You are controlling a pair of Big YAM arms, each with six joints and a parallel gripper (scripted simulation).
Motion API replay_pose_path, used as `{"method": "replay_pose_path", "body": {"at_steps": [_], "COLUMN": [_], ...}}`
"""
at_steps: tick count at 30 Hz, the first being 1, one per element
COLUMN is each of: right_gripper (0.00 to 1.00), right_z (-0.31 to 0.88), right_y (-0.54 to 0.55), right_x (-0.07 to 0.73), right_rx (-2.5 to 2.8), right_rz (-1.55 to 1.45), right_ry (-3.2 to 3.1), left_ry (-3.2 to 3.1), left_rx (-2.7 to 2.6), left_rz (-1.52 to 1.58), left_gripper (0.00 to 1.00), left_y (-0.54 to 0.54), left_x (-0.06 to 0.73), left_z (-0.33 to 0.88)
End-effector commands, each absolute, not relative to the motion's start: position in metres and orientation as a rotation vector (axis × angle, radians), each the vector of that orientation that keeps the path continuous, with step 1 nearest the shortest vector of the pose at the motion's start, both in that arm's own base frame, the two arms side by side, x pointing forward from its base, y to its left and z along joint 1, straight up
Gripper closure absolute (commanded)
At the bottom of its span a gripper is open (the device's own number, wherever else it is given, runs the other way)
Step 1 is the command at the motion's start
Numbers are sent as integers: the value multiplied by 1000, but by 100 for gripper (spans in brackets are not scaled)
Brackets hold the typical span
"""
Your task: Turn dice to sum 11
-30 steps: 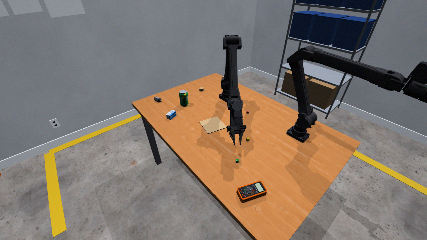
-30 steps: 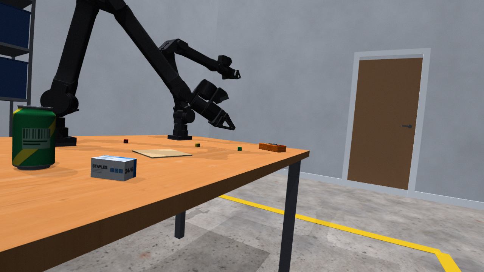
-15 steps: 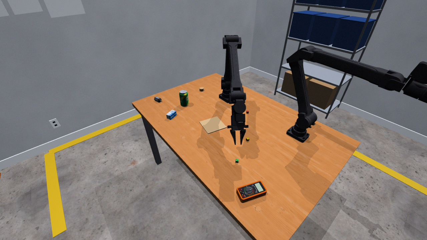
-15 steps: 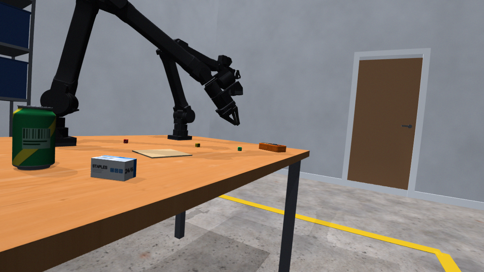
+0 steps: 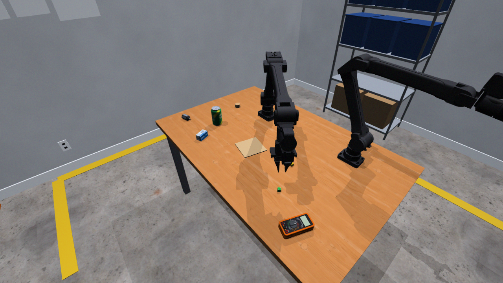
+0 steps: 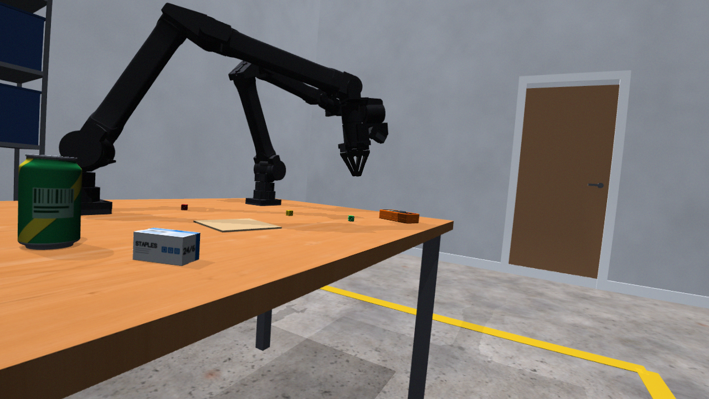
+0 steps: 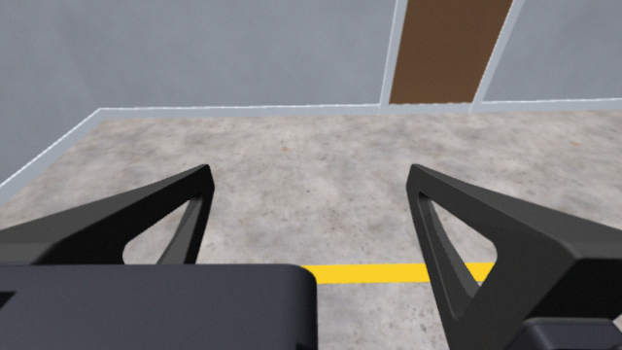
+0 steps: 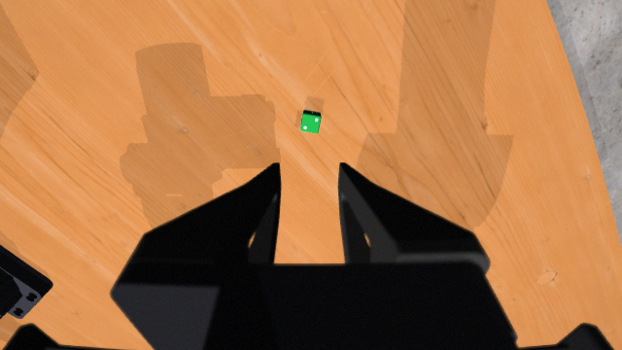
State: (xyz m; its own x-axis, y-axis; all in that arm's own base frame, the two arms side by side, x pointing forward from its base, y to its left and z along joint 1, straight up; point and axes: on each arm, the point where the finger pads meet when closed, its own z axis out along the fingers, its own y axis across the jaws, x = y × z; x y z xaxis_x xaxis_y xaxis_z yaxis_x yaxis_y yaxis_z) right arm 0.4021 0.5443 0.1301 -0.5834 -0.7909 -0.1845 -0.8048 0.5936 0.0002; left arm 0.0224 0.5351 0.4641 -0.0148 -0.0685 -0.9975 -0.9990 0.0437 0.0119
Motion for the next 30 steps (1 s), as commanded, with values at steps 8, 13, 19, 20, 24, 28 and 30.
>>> {"method": "replay_pose_path", "body": {"at_steps": [8, 13, 19, 20, 24, 28, 30], "right_gripper": [70, 0, 0, 0, 0, 0, 0], "right_z": [134, 143, 130, 130, 130, 118, 110], "right_y": [555, 555, 551, 551, 550, 547, 546], "right_x": [404, 404, 400, 400, 400, 398, 398], "right_rx": [-1399, -1397, -1408, -1408, -1406, -1357, -1285], "right_rz": [28, 33, 15, 15, 15, 5, -1], "right_ry": [2772, 2767, 2787, 2787, 2788, 2827, 2867], "left_ry": [1223, 1223, 1223, 1223, 1223, 1223, 1223], "left_rx": [-1187, -1187, -1187, -1187, -1187, -1187, -1187], "left_rz": [1187, 1187, 1187, 1187, 1187, 1187, 1187], "left_gripper": [0, 0, 0, 0, 0, 0, 0], "left_y": [545, 545, 545, 545, 545, 545, 545], "left_x": [17, 17, 17, 17, 17, 17, 17], "left_z": [501, 501, 501, 501, 501, 501, 501]}}
